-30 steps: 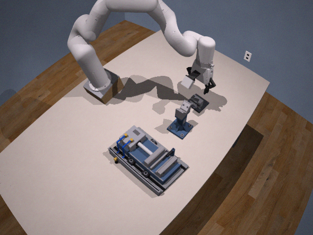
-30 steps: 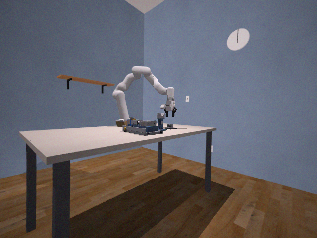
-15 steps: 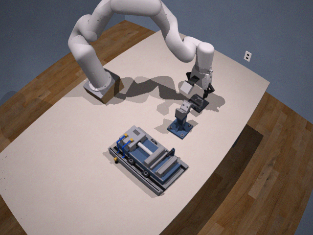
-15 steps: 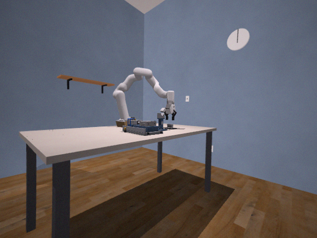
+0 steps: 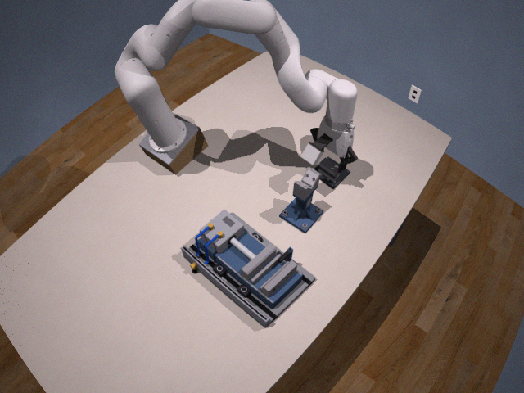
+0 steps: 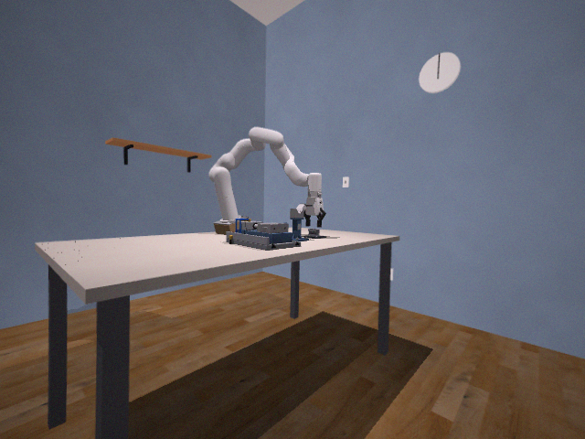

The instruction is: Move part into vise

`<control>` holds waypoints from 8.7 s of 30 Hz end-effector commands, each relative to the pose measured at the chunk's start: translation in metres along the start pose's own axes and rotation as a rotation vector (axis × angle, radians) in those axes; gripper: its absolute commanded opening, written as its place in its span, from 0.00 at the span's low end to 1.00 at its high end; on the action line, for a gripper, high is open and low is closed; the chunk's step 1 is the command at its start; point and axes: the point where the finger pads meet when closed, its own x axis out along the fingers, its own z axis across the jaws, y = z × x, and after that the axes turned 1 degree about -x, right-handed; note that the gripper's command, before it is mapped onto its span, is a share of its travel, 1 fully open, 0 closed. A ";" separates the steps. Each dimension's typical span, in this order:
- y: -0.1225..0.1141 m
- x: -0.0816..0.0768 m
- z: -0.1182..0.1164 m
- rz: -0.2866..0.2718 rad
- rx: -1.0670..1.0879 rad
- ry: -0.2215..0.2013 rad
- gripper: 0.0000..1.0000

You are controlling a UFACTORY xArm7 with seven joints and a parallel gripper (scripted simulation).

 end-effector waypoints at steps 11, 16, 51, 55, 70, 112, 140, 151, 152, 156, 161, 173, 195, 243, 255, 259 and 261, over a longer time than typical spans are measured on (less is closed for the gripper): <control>-0.001 0.018 -0.002 -0.003 0.000 0.003 0.89; -0.001 0.024 -0.002 -0.003 0.000 0.003 0.89; -0.001 0.034 -0.002 -0.003 0.000 0.003 0.89; -0.001 0.034 -0.002 -0.003 0.000 0.003 0.89; -0.001 0.034 -0.002 -0.003 0.000 0.003 0.00; -0.001 0.024 -0.002 -0.003 0.000 0.003 0.00; -0.001 -0.067 -0.001 -0.003 0.000 0.003 0.00; -0.001 -0.105 0.000 -0.003 0.000 0.003 0.00; -0.001 -0.109 0.000 -0.003 0.000 0.003 0.00; -0.001 -0.124 0.000 -0.003 0.000 0.003 0.00; -0.001 -0.137 0.000 -0.003 0.000 0.003 0.00; -0.001 -0.164 0.000 -0.003 0.000 0.003 0.00; -0.001 -0.175 0.000 -0.003 0.000 0.003 0.00; 0.006 -0.173 -0.002 0.001 0.116 0.002 0.00; 0.012 -0.171 -0.003 0.006 0.227 0.001 0.00; 0.015 -0.171 -0.004 0.008 0.283 0.000 0.00; 0.017 -0.170 -0.005 0.009 0.313 0.000 0.00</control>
